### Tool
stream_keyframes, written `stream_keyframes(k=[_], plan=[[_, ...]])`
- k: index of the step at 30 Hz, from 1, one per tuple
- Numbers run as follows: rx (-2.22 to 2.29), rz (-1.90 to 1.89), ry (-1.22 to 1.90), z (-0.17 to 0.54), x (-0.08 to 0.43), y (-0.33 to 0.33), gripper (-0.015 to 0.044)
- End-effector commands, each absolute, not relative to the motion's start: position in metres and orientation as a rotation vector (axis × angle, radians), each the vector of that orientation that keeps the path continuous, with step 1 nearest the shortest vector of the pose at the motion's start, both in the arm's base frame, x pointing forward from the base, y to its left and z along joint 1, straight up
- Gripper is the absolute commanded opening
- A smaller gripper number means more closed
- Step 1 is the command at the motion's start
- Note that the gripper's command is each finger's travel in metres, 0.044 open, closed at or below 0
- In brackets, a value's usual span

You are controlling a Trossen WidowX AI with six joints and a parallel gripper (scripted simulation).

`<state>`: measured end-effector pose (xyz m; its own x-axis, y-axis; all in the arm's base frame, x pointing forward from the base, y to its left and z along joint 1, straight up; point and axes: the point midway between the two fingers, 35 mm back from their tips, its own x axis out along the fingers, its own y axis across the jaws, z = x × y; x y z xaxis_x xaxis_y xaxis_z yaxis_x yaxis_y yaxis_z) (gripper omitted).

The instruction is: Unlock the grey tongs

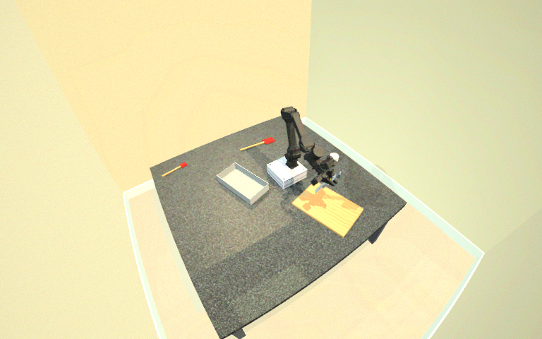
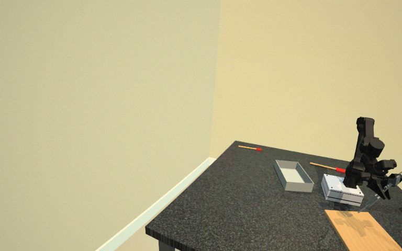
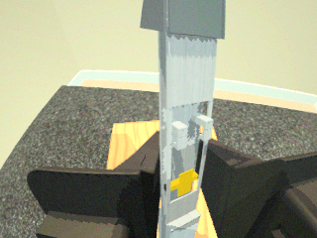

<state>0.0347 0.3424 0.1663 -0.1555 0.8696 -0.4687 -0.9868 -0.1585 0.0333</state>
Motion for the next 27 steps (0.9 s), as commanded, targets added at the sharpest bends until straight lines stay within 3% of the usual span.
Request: stream_keyframes(k=[1,27], plan=[[-0.458,1.680,0.448,0.162,0.036,0.351,-0.0150],[-0.819,1.549,0.791,0.128,0.033,0.370,-0.0150]])
